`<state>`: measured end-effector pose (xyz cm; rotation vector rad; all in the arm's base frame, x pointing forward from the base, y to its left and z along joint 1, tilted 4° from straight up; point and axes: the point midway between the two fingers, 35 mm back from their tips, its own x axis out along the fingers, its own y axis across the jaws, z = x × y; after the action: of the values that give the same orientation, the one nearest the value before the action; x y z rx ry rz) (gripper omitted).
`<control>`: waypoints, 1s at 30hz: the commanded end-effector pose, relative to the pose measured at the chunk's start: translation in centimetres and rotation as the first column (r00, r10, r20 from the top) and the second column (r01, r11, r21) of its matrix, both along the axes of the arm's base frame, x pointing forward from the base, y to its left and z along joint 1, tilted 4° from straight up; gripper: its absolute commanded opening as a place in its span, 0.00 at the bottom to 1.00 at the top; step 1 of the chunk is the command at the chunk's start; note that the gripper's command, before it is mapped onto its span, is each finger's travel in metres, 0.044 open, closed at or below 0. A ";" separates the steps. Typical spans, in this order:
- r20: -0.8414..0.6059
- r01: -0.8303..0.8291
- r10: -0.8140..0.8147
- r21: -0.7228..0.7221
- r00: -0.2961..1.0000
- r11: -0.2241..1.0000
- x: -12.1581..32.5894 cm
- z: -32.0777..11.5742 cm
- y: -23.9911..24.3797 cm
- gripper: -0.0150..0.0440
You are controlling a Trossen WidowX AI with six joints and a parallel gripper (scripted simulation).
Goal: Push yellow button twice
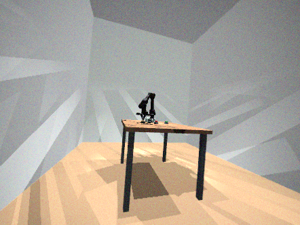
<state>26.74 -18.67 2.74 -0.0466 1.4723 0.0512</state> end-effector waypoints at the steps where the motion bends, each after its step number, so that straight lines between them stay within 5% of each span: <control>1: -0.001 0.003 -0.003 0.006 1.000 1.000 0.0 -0.1 0.1 0.29; 12: -0.001 0.003 -0.003 0.005 1.000 1.000 -0.4 3.4 0.1 0.29; 30: -0.001 0.003 -0.003 0.005 1.000 1.000 -0.1 1.4 0.1 0.29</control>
<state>26.61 -18.73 4.62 -0.0437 1.4724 0.0481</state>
